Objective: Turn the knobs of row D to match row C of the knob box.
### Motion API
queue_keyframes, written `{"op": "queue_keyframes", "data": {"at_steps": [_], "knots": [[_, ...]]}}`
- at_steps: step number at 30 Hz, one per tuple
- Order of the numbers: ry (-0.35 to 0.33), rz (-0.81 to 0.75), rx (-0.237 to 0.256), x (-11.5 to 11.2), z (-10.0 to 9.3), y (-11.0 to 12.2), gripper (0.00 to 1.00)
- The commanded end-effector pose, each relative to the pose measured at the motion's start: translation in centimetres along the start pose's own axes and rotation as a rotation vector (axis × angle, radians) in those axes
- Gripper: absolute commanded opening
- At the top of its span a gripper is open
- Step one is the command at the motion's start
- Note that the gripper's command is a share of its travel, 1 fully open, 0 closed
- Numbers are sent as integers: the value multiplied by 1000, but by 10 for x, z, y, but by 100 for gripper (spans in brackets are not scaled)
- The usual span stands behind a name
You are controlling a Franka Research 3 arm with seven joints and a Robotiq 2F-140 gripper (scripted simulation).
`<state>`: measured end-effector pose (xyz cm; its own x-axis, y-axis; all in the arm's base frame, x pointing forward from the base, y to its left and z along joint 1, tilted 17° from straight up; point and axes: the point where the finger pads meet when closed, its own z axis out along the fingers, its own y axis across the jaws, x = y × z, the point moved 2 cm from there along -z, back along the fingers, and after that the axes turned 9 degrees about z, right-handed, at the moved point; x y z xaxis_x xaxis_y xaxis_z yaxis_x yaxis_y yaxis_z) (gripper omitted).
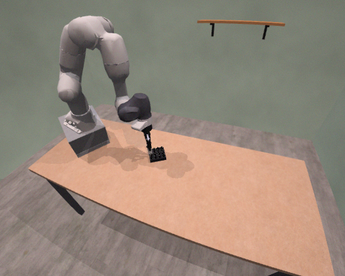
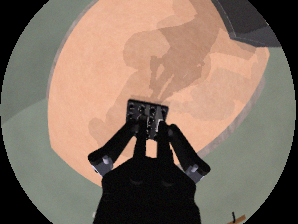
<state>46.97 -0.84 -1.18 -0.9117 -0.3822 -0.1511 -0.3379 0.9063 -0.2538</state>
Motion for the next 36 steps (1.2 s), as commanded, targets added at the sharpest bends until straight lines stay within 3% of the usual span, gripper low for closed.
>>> {"op": "queue_keyframes", "data": {"at_steps": [1,30,31,36], "knots": [[-5,7,-1,-2,0,0,12],[-5,7,-1,-2,0,0,12],[-5,7,-1,-2,0,0,5],[-5,7,-1,-2,0,0,5]]}}
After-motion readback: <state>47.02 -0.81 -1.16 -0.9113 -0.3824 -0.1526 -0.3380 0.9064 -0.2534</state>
